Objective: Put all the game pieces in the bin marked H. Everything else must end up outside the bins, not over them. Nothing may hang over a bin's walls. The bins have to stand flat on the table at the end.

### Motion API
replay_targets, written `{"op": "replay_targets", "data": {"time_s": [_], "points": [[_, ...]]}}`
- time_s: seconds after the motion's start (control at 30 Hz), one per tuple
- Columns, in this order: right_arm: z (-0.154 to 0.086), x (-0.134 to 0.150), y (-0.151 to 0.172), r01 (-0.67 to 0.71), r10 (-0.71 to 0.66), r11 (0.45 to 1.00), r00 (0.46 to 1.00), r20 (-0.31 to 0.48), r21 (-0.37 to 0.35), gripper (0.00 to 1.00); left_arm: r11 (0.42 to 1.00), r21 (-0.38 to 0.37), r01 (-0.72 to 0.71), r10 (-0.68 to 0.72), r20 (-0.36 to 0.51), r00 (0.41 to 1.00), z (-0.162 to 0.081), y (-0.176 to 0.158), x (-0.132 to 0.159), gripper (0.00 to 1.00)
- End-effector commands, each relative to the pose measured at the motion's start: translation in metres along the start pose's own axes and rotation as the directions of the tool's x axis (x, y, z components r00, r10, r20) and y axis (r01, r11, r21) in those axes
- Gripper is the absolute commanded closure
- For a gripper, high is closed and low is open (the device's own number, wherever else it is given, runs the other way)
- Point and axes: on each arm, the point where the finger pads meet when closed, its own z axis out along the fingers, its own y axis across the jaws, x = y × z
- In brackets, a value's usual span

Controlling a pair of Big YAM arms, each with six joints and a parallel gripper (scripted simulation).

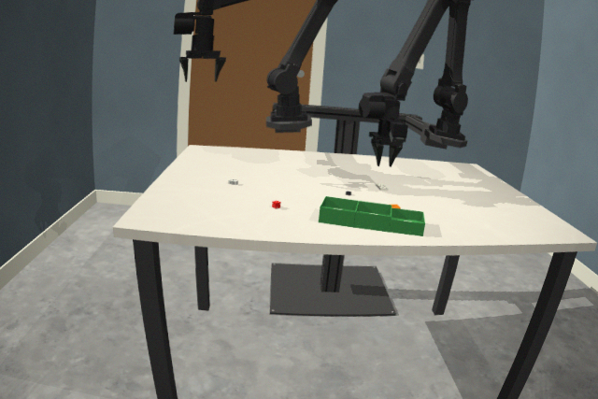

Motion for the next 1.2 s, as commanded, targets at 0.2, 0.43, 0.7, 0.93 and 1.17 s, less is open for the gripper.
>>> {"op": "replay_targets", "data": {"time_s": [0.2,0.43,0.7,0.93,1.17], "points": [[-0.005,-0.002,-0.005,-0.019,0.019,1.000,1.000,0.000,-0.002,0.00,0.998,0.039,0.042,-0.043,0.015,0.999,-0.006,-0.012,-0.010,0.61],[-0.005,-0.002,-0.005,-0.019,0.019,1.000,1.000,0.000,-0.002,0.00,0.999,0.030,0.039,-0.039,0.012,0.999,-0.005,-0.004,-0.008,0.61],[-0.005,-0.002,-0.005,-0.019,0.019,1.000,1.000,0.000,-0.002,0.00,0.999,0.022,0.022,-0.023,0.009,1.000,-0.004,-0.007,-0.006,0.61],[-0.005,-0.002,-0.005,-0.019,0.019,1.000,1.000,0.000,-0.002,0.00,0.999,0.022,0.022,-0.023,0.009,1.000,-0.004,-0.006,-0.006,0.61],[-0.005,-0.002,-0.005,-0.019,0.019,1.000,1.000,0.000,-0.002,0.00,1.000,0.002,0.021,-0.021,0.003,1.000,0.024,0.005,-0.004,0.61]]}}
